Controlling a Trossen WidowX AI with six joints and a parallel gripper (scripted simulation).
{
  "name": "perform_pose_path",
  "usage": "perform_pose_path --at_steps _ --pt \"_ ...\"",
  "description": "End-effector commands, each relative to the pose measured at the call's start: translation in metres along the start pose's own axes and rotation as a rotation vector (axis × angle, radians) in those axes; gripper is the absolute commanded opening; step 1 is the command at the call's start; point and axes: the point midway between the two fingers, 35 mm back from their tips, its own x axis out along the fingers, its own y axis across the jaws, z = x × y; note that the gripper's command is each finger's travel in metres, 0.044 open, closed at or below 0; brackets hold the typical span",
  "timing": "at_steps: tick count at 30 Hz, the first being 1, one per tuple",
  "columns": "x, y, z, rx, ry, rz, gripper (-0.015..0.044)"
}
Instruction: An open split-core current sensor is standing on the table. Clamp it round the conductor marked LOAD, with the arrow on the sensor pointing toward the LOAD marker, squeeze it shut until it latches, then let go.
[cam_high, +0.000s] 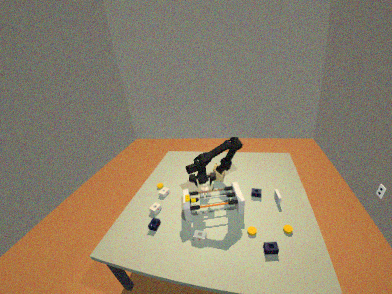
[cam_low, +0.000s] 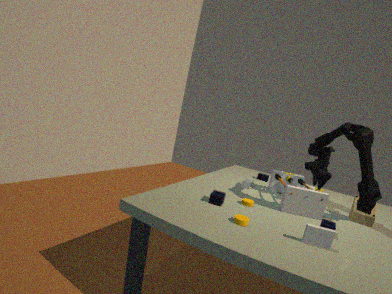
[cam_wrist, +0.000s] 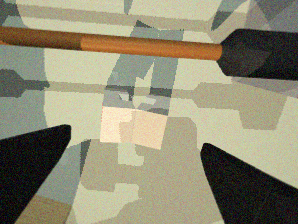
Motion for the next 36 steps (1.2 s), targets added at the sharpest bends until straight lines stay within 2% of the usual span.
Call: perform_pose_path --at_steps 1,17,23,35,36 --pt "0.007 0.0 0.0 0.004 -0.006 0.003 0.044" --pt "0.031 0.002 0.0 0.004 -0.007 0.005 0.044" --pt "0.027 0.001 -0.001 -0.001 0.0 0.002 0.0282" --pt "0.027 0.001 -0.001 -0.001 0.0 0.002 0.0202" --pt "0.026 0.001 -0.001 0.0 0.0 0.001 0.0176"
